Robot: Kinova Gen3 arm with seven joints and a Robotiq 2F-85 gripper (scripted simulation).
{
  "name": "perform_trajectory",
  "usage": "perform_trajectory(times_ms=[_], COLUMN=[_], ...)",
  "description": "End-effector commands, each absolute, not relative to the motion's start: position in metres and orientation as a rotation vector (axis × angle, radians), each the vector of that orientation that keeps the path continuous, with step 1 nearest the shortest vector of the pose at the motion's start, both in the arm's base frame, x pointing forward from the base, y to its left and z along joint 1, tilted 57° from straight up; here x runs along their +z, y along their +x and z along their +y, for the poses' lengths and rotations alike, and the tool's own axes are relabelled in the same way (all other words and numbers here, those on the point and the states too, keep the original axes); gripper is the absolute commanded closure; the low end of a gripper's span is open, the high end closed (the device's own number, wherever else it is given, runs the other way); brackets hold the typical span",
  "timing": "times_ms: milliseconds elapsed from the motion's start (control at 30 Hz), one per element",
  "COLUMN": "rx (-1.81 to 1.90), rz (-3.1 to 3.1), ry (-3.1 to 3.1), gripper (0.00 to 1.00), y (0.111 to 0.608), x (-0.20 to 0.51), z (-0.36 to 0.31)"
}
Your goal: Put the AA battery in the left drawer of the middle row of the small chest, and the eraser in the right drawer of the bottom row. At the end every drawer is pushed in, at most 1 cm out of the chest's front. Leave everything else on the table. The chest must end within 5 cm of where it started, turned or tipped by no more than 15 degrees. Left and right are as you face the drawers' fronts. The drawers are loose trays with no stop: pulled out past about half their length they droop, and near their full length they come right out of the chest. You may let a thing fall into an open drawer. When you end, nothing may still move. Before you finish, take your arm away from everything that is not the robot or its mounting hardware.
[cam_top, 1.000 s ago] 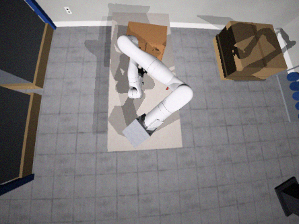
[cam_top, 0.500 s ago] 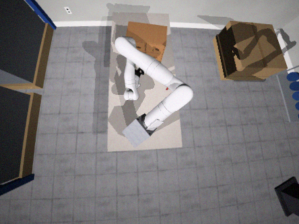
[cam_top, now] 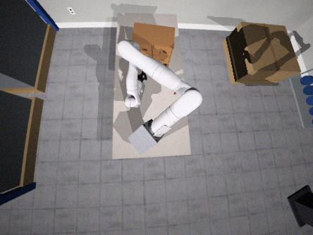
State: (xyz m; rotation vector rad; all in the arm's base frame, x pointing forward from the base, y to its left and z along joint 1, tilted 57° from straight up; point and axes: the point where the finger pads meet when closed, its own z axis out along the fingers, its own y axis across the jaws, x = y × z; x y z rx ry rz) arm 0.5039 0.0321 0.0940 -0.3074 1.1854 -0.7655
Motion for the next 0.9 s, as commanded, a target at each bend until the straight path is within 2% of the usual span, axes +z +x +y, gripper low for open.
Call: perform_trajectory(times_ms=[0, 867], rx=[-0.758, -0.758], rz=[1.185, 1.185], ry=[-0.311, -0.311], gripper=[0.62, 0.62], y=[0.503, 0.495], x=[0.087, 0.043], z=[0.038, 0.071])
